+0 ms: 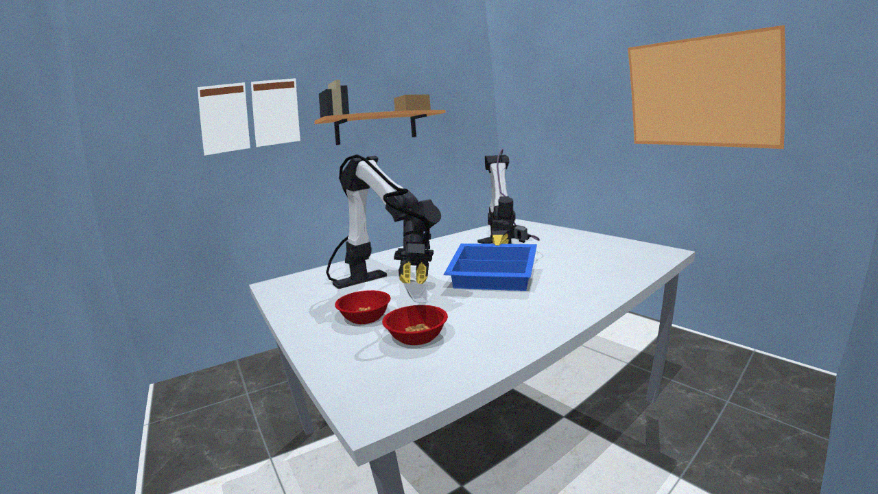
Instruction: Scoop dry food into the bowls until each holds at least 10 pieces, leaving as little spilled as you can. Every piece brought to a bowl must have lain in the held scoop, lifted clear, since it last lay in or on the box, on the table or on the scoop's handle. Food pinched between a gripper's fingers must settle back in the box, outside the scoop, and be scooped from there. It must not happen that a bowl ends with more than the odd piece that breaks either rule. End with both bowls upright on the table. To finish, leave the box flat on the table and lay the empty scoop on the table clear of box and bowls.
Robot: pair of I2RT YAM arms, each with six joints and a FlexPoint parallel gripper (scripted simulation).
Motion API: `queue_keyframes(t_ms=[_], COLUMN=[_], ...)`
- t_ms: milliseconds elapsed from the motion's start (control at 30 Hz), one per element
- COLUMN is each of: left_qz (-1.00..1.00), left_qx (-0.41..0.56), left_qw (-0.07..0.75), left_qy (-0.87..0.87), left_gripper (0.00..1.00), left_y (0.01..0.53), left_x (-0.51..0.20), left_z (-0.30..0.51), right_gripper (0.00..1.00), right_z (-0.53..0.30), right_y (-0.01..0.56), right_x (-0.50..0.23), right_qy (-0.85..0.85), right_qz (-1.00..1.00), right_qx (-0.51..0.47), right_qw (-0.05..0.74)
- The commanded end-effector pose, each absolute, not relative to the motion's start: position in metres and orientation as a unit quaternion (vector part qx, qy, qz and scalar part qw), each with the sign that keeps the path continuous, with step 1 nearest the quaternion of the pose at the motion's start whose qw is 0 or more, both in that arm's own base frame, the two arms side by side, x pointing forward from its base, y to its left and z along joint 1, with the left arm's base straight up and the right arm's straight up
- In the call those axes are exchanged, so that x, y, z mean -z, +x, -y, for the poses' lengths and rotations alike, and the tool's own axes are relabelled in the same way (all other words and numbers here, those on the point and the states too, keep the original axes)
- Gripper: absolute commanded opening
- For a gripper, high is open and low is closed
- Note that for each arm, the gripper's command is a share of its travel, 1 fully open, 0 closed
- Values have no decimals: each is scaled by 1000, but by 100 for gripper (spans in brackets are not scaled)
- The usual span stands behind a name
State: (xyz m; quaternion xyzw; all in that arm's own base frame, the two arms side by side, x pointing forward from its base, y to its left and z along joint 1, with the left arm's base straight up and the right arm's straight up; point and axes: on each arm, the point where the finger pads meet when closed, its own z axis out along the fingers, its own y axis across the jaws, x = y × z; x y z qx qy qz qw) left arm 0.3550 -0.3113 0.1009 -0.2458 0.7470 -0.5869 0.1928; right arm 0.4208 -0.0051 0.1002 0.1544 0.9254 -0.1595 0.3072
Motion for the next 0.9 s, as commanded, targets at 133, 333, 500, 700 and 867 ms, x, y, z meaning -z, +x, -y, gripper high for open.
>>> queue_keyframes(t_ms=[133,333,500,700,867], left_qz=[-753,-736,-732,-752,-750], left_qx=[580,603,609,583,582], left_qw=[186,197,201,183,190], left_qy=[-251,-237,-231,-247,-248], left_gripper=[28,28,28,28,28], left_y=[353,354,353,348,348], left_x=[-85,-112,-121,-83,-80], left_z=[308,312,314,311,310], right_gripper=[0,0,0,0,0], right_z=[7,7,7,7,7], right_y=[430,430,430,430,430], right_x=[-119,-119,-119,-119,-119], right_qy=[162,162,162,162,162], right_qz=[-914,-914,-914,-914,-914], right_qx=[157,157,157,157,157], right_qw=[338,338,338,338,338])
